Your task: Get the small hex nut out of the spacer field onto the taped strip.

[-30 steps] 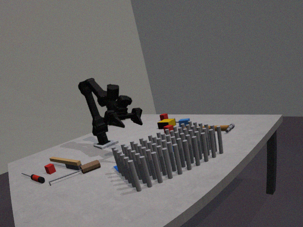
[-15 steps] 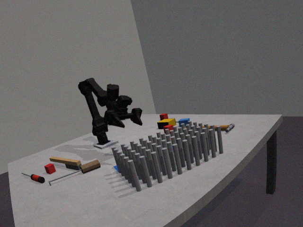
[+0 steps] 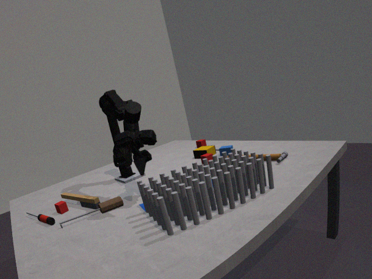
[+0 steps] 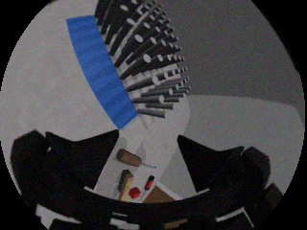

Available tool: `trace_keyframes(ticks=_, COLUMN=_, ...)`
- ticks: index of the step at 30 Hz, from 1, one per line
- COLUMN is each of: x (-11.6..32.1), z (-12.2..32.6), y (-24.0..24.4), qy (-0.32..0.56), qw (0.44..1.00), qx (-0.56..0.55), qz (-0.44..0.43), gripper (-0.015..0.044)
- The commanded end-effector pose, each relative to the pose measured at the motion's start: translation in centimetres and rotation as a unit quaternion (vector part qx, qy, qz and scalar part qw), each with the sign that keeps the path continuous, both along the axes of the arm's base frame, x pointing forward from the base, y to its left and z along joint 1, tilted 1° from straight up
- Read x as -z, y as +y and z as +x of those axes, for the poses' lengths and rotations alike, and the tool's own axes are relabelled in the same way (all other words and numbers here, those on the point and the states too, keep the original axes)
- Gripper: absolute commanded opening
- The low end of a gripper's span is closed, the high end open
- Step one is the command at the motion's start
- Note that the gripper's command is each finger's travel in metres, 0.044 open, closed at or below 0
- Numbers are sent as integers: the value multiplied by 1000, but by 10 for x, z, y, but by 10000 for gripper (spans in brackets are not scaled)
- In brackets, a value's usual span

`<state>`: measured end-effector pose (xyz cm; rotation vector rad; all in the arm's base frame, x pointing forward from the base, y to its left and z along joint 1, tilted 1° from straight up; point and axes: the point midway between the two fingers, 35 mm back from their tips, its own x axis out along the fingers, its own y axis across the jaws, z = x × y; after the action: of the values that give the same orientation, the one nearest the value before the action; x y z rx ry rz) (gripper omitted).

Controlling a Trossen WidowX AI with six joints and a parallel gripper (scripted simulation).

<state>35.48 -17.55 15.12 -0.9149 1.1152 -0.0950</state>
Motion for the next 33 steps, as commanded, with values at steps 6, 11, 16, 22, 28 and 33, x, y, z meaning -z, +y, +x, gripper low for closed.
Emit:
trace_keyframes(ticks=6, x=-15, z=-70, y=-90, qy=449, qw=865, qx=-199, qz=-99, gripper=440)
trace_keyframes(ticks=11, x=-17, z=-76, y=-94, qy=475, qw=847, qx=-217, qz=-96, gripper=440)
trace_keyframes(ticks=16, x=-17, z=-76, y=-94, qy=475, qw=847, qx=-217, qz=-96, gripper=440)
trace_keyframes(ticks=22, x=-15, z=-76, y=-94, qy=475, qw=847, qx=-217, qz=-96, gripper=440)
trace_keyframes(ticks=28, x=41, z=-78, y=-92, qy=475, qw=847, qx=-217, qz=-96, gripper=440)
trace_keyframes(ticks=33, x=43, z=-78, y=-92, qy=475, qw=847, qx=-217, qz=-96, gripper=440)
